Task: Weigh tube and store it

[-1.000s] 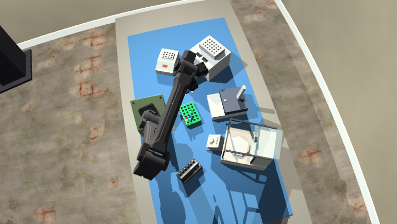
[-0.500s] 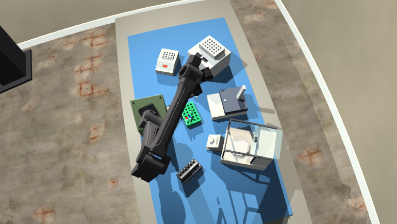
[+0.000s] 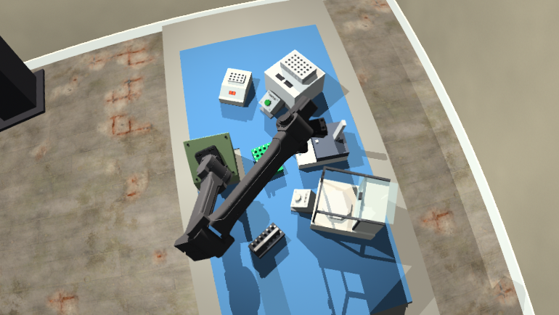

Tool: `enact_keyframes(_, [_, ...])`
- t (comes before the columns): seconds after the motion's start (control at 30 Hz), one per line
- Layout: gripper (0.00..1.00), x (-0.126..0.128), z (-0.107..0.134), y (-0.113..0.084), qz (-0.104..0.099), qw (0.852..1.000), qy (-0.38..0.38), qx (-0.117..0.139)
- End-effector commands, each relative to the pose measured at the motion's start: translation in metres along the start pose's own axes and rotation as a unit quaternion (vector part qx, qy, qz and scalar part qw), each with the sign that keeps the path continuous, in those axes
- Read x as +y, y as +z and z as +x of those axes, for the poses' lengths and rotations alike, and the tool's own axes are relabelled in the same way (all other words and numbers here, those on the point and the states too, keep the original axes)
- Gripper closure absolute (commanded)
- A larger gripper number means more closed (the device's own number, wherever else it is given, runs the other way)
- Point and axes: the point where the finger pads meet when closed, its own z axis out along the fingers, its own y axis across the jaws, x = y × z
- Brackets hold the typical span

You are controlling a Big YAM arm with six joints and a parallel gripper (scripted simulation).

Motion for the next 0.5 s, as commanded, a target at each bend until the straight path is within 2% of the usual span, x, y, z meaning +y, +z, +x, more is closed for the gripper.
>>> enact_keyframes(0.0, [0.91, -0.019, -0.034, -0.008, -0.010, 0.999, 0.032, -0.013])
enact_keyframes(0.07, [0.91, -0.033, -0.043, -0.007, -0.010, 0.999, 0.035, -0.016])
enact_keyframes(0.4, [0.91, -0.092, -0.092, 0.013, 0.018, 0.994, 0.107, -0.010])
enact_keyframes(0.47, [0.91, -0.092, -0.092, 0.013, 0.018, 0.994, 0.107, -0.010])
